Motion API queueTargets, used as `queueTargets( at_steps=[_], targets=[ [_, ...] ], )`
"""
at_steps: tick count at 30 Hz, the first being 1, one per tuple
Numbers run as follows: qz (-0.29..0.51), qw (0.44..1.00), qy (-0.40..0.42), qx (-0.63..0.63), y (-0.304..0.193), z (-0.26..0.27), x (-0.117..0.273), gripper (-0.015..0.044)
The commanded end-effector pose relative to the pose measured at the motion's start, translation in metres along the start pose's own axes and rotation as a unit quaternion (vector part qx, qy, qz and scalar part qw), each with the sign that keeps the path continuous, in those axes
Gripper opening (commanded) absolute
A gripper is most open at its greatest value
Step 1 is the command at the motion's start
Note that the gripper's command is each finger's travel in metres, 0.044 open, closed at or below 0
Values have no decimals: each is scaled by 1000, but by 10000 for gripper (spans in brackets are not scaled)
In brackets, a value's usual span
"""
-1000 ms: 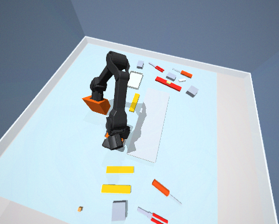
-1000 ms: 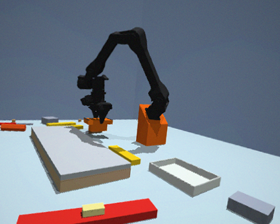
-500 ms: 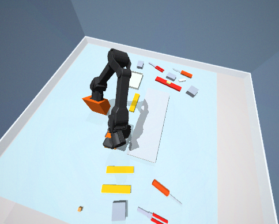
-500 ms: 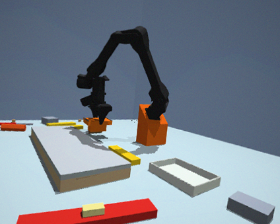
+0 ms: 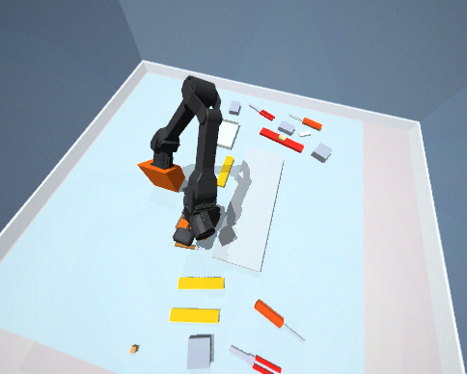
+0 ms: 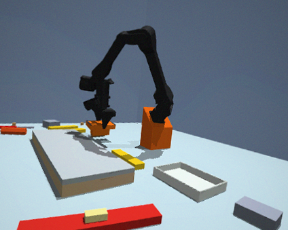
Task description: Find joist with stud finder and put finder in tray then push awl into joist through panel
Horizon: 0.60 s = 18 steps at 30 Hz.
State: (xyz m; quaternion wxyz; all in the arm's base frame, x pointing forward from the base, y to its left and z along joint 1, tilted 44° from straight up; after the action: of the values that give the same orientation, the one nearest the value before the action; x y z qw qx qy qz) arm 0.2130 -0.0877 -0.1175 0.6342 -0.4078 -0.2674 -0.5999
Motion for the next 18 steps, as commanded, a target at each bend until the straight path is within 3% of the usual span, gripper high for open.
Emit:
queueTargets(
  at_steps=[1,18],
  targets=[
    [-4,1000,-17,-4,-1,1,1,0],
    [-14,998,-59,-9,-3,6,0,0]
  ],
)
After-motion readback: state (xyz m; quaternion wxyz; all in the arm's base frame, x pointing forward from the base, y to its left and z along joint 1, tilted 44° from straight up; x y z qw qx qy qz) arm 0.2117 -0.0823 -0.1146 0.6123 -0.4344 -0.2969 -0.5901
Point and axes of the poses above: the point midway between the two fingers, 35 mm back from their tips, its own x axis back along the fingers, its own z axis across the jaws, y = z × x, the point moved 2 cm from there along x, back along the fingers, and after that the axes turned 13 degrees about -x, right-handed, at the moved point
